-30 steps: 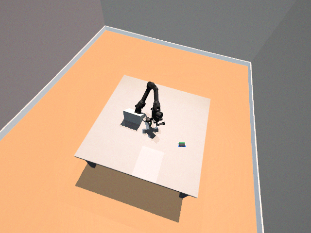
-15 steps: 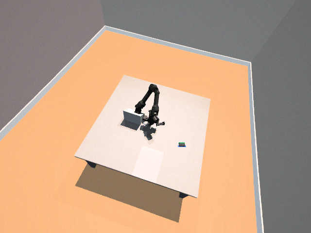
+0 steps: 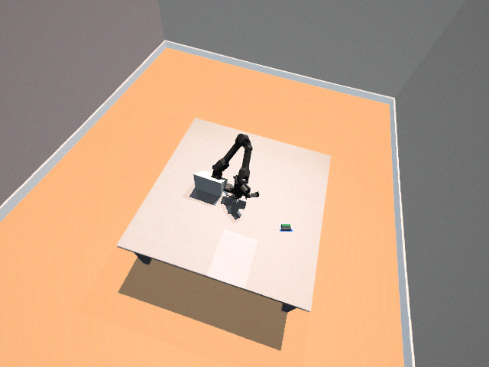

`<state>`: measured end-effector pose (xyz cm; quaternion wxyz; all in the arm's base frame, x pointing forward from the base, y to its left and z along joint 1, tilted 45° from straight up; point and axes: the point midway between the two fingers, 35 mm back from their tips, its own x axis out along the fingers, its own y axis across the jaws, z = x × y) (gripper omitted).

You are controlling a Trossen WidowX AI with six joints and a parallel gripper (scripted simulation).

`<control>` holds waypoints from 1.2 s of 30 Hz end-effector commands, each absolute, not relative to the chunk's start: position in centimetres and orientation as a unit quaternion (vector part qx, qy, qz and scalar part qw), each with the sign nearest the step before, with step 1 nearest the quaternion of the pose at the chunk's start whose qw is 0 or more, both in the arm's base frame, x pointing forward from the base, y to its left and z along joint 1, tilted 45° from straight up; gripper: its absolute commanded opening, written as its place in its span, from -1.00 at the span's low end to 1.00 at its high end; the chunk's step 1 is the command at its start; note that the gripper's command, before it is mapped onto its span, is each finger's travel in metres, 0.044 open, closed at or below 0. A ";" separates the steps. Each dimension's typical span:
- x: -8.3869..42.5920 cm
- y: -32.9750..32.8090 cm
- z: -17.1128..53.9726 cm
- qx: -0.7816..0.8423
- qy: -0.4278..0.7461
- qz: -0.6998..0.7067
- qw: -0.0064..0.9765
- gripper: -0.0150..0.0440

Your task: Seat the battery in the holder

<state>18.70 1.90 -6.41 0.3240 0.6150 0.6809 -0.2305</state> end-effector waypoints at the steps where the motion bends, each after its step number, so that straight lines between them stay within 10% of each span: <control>1: 18.5 2.4 -6.8 0.617 0.681 -0.231 0.319 0.28; 15: 18.3 3.8 -8.1 0.618 0.682 -0.230 0.318 0.28; 20: 18.3 3.8 -8.1 0.618 0.682 -0.230 0.318 -0.17; 36: 18.6 0.6 -4.9 0.617 0.681 -0.231 0.319 -0.27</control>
